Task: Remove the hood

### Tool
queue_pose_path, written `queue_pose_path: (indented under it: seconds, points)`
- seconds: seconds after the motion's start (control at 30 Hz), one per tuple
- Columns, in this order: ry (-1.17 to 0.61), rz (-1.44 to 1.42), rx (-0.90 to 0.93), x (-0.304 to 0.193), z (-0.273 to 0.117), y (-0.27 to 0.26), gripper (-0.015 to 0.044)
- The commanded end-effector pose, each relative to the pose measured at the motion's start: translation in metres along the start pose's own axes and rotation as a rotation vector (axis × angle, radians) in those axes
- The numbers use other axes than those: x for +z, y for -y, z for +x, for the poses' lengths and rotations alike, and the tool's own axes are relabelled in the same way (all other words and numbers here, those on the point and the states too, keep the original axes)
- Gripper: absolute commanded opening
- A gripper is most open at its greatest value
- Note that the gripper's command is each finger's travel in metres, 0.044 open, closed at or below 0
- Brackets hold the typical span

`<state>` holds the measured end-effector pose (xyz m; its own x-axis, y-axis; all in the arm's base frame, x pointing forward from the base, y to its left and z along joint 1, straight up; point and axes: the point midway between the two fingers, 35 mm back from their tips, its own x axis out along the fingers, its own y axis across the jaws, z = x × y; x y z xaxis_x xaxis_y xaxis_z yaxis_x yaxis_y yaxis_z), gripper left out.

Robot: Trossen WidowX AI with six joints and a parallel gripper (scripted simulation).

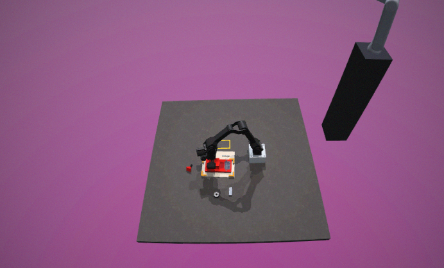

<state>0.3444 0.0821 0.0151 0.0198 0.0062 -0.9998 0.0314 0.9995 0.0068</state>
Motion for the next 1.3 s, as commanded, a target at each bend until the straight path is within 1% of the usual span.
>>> queue_pose_path:
  seconds: [0.0, 0.13, 0.33, 0.43, 0.47, 0.5, 0.9, 1.27]
  points:
    - [0.009, 0.0, 0.003, 0.002, -0.006, 0.0, 0.0]
    - [0.009, 0.0, 0.003, 0.002, -0.017, -0.001, 0.0]
    - [0.009, 0.0, 0.003, 0.002, -0.049, 0.0, 0.0]
    - [0.009, 0.0, 0.003, 0.002, -0.05, 0.0, 0.0]
    - [0.005, 0.0, 0.001, 0.002, -0.042, 0.001, 0.0]
    - [0.005, 0.0, 0.001, 0.002, -0.042, 0.004, 0.0]
    - [0.007, 0.0, -0.004, 0.006, -0.045, 0.073, 0.0]
    - [0.007, 0.0, -0.008, -0.002, -0.048, 0.136, 0.0]
